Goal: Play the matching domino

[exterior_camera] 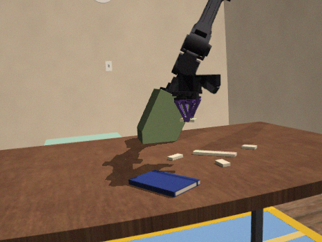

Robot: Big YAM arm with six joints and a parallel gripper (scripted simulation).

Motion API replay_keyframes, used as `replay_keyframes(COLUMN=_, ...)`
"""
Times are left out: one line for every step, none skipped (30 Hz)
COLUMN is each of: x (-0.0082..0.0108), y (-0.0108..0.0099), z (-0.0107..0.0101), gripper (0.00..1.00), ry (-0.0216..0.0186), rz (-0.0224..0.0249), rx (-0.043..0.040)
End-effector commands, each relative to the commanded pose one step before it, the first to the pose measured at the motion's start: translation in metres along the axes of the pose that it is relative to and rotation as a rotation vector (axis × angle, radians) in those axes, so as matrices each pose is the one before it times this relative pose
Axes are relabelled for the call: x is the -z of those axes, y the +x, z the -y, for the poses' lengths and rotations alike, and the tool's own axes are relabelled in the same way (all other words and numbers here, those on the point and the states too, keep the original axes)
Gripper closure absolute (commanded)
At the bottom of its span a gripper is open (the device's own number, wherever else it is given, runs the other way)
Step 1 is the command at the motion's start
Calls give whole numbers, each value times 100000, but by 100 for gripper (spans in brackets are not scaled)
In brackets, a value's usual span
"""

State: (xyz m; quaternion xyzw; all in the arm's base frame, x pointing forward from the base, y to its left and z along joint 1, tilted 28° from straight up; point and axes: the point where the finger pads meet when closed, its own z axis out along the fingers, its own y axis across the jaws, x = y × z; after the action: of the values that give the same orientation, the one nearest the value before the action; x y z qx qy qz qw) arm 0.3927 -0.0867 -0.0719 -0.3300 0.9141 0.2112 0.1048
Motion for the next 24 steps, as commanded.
replay_keyframes(x=2318, y=664, z=-150, gripper=79, ry=6589, rz=3649, rx=-1275)
replay_keyframes(x=151, y=351, z=-415, gripper=79, ry=519, rz=293, rx=-420)
replay_keyframes(x=0, y=0, z=0, gripper=79, ry=0, rz=0, rx=0)
replay_keyframes(x=0, y=0, z=0, gripper=79, ry=0, rz=0, rx=0)
replay_keyframes(x=0, y=0, z=0, gripper=79, ry=0, rz=0, rx=0)
replay_keyframes(x=0, y=0, z=0, gripper=79, ry=0, rz=0, rx=0)
replay_keyframes(x=0, y=0, z=0, gripper=79, ry=0, rz=0, rx=0)
replay_keyframes(x=0, y=0, z=0, gripper=79, ry=0, rz=0, rx=0)
replay_keyframes(x=0, y=0, z=0, gripper=79, ry=0, rz=0, rx=0)
replay_keyframes(x=-1118, y=898, z=-1808, gripper=79, ry=-4143, rz=-2070, rx=406)
replay_keyframes(x=24, y=351, z=-422, gripper=79, ry=370, rz=299, rx=173)
replay_keyframes(x=27, y=351, z=-422, gripper=79, ry=370, rz=299, rx=173)
replay_keyframes(x=29, y=350, z=-423, gripper=79, ry=370, rz=299, rx=173)
replay_keyframes(x=32, y=349, z=-423, gripper=79, ry=370, rz=299, rx=173)
replay_keyframes(x=35, y=348, z=-424, gripper=79, ry=370, rz=299, rx=173)
replay_keyframes(x=37, y=347, z=-424, gripper=79, ry=370, rz=299, rx=173)
replay_keyframes(x=40, y=346, z=-425, gripper=79, ry=370, rz=299, rx=173)
replay_keyframes(x=42, y=346, z=-425, gripper=79, ry=370, rz=299, rx=173)
replay_keyframes(x=45, y=345, z=-426, gripper=79, ry=370, rz=299, rx=173)
replay_keyframes(x=0, y=0, z=0, gripper=79, ry=0, rz=0, rx=0)
replay_keyframes(x=0, y=0, z=0, gripper=79, ry=0, rz=0, rx=0)
replay_keyframes(x=0, y=0, z=0, gripper=79, ry=0, rz=0, rx=0)
replay_keyframes(x=0, y=0, z=0, gripper=79, ry=0, rz=0, rx=0)
replay_keyframes(x=0, y=0, z=0, gripper=79, ry=0, rz=0, rx=0)
